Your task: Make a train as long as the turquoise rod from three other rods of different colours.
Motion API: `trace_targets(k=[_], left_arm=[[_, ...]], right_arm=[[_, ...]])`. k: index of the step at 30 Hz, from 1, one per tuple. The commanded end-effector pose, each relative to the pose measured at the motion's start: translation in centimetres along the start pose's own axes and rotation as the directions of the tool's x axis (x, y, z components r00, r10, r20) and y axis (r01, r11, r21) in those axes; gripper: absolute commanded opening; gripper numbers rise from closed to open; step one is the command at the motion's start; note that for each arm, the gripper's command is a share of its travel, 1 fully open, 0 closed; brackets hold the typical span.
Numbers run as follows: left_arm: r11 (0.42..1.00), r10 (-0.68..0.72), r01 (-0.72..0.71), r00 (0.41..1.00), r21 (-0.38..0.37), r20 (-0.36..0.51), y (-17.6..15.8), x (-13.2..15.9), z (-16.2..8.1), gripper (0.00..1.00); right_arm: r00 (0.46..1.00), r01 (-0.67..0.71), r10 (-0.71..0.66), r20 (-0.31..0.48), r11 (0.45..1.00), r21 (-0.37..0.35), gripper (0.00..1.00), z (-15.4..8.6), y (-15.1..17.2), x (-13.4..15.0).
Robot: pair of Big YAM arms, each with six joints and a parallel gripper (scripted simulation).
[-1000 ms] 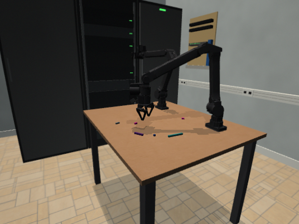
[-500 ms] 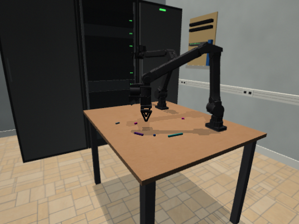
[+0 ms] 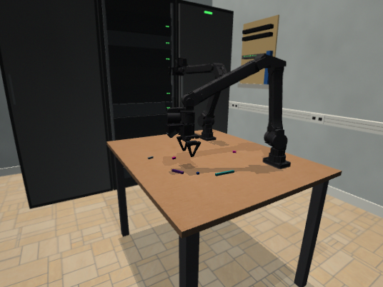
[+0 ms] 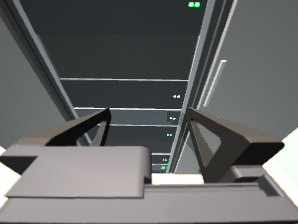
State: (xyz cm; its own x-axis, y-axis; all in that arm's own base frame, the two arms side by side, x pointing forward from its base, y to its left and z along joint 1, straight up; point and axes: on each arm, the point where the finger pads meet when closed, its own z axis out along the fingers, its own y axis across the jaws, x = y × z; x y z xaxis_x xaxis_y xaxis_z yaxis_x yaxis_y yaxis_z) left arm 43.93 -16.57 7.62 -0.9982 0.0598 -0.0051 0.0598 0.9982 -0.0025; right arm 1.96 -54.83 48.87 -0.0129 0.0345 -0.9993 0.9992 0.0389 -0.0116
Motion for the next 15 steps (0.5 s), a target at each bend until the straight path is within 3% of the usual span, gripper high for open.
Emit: trace_targets(k=[1, 8, 15], left_arm=[[0.99, -0.138, 0.138, 0.99, 0.009, 0.025, 0.6, -0.2, -0.7, 1.0], [0.94, -0.341, 0.341, 0.94, 0.013, 0.022, 1.4, -0.3, -0.7, 1.0], [0.853, -0.522, 0.521, 0.853, 0.018, 0.021, 2.1, -0.4, -0.8, 1.0]], right_arm=[[0.999, -0.012, 0.012, 0.035, 1.0, 0.019, 1.0, -0.4, -0.9, -1.2], [0.999, -0.012, 0.012, 0.035, 1.0, 0.019, 1.0, -0.4, -0.9, -1.2], [0.999, -0.012, 0.012, 0.035, 1.0, 0.019, 1.0, -0.4, -0.9, -1.2]])
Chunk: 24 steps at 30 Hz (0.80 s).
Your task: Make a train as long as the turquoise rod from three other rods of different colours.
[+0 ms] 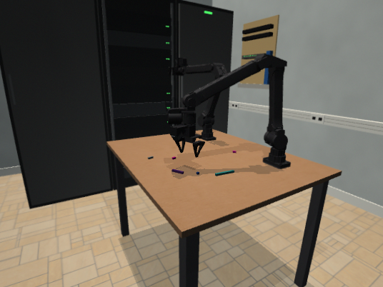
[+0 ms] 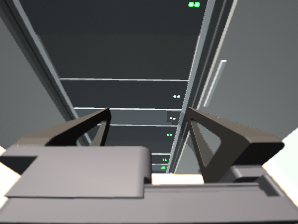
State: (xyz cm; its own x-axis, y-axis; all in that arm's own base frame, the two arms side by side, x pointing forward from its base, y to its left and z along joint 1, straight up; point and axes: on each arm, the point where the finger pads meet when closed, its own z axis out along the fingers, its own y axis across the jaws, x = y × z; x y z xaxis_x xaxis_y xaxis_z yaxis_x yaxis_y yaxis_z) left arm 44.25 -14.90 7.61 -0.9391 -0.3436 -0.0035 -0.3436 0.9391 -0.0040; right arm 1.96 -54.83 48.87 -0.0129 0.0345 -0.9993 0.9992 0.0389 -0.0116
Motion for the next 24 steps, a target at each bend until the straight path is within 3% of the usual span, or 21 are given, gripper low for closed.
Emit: trace_targets(k=[1, 4, 12, 24], left_arm=[[0.986, -0.166, 0.166, 0.986, 0.018, 0.02, 0.54, -0.46, -0.71, 1.0], [0.981, -0.194, 0.194, 0.981, 0.019, 0.019, 0.55, -0.46, -0.7, 1.0], [0.903, -0.43, 0.429, 0.903, 0.021, 0.014, 1.5, -0.98, -0.62, 1.0], [0.886, -0.463, 0.463, 0.886, 0.021, 0.013, 1.3, -0.76, -0.67, 1.0]], right_arm=[[0.999, -0.012, 0.012, 0.035, 1.0, 0.019, 1.0, -0.43, -0.91, -1.15], [0.999, -0.012, 0.012, 0.035, 1.0, 0.019, 1.0, -0.43, -0.91, -1.15], [0.999, -0.012, 0.012, 0.035, 1.0, 0.019, 1.0, -0.43, -0.91, -1.15], [0.999, -0.012, 0.012, 0.035, 1.0, 0.019, 1.0, -0.43, -0.91, -1.15]])
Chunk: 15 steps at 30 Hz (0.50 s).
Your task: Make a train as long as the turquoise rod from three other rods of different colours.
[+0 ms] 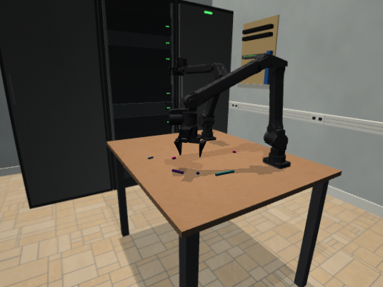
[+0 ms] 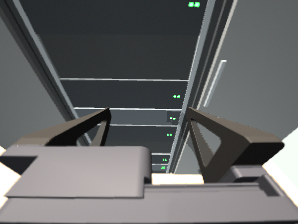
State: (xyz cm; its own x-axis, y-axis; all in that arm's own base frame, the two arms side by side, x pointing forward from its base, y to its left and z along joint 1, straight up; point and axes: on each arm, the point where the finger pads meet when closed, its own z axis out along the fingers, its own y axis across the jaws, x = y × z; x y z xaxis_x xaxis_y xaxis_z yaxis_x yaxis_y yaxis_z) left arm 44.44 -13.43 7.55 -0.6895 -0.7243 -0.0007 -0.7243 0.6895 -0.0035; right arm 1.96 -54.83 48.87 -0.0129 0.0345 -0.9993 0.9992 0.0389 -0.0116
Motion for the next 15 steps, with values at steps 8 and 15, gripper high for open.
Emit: trace_targets(k=[8, 15], left_arm=[[1.0, -0.018, 0.018, 1.0, 0.023, 0.013, -0.05, -0.06, -0.74, 1.0], [1.0, -0.018, 0.018, 1.0, 0.023, 0.013, -0.05, -0.06, -0.74, 1.0]], right_arm=[[0.999, -0.012, 0.012, 0.035, 1.0, 0.019, 1.0, -0.43, -0.91, -1.15], [0.999, -0.012, 0.012, 0.035, 1.0, 0.019, 1.0, -0.43, -0.91, -1.15]])
